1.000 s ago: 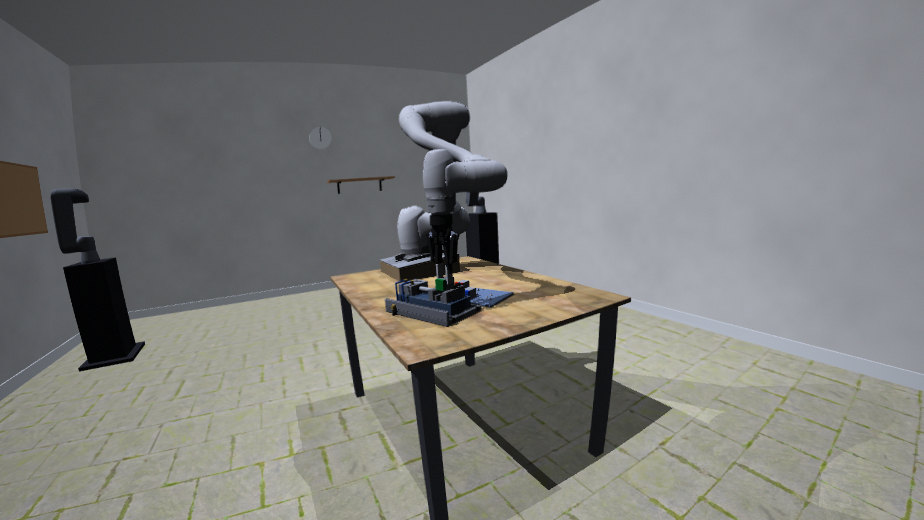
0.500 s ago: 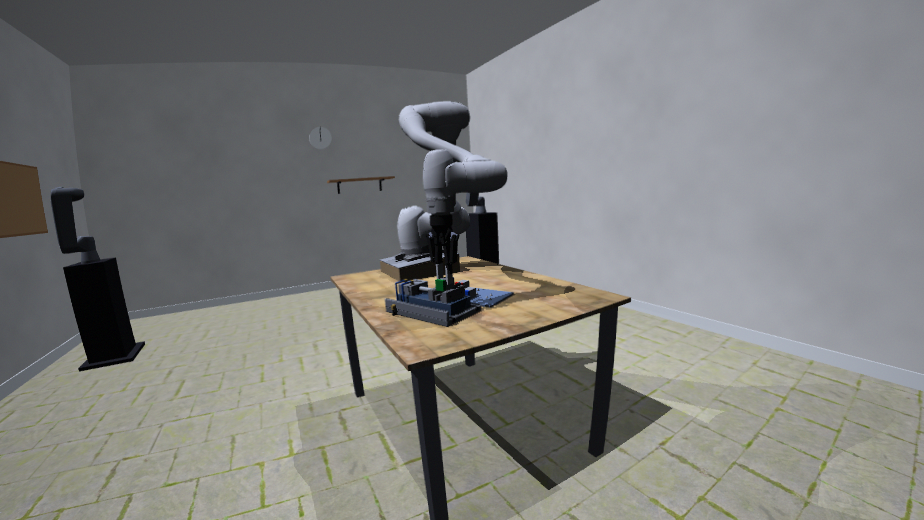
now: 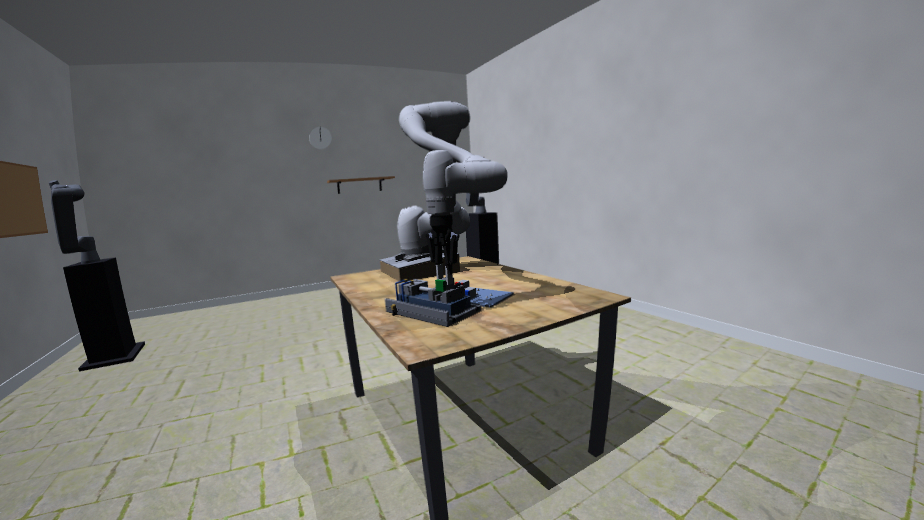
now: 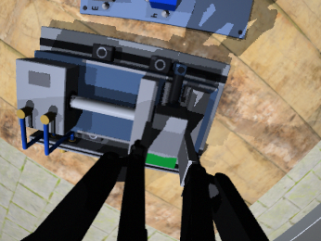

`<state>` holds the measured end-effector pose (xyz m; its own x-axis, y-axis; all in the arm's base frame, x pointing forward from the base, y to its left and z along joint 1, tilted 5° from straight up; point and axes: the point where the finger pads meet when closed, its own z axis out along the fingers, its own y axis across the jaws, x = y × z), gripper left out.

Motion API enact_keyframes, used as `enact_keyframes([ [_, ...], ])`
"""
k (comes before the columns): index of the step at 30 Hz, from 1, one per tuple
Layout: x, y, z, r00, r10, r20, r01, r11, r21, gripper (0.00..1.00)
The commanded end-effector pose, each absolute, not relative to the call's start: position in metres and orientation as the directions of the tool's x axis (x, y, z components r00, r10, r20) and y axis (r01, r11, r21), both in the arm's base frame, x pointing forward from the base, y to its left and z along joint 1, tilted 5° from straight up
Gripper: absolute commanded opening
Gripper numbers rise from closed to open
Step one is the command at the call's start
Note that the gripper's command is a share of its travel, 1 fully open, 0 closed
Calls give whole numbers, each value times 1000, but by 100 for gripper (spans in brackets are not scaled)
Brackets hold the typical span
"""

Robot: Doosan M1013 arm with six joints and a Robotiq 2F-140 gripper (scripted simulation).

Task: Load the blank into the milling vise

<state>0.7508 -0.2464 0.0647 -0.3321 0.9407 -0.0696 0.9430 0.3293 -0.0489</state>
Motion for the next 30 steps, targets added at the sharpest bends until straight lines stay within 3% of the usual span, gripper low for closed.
enact_keyframes([
  [1, 751, -246, 65, -332, 941, -70, 943, 329, -49, 0],
  [30, 751, -247, 62, -332, 941, -70, 943, 329, -49, 0],
])
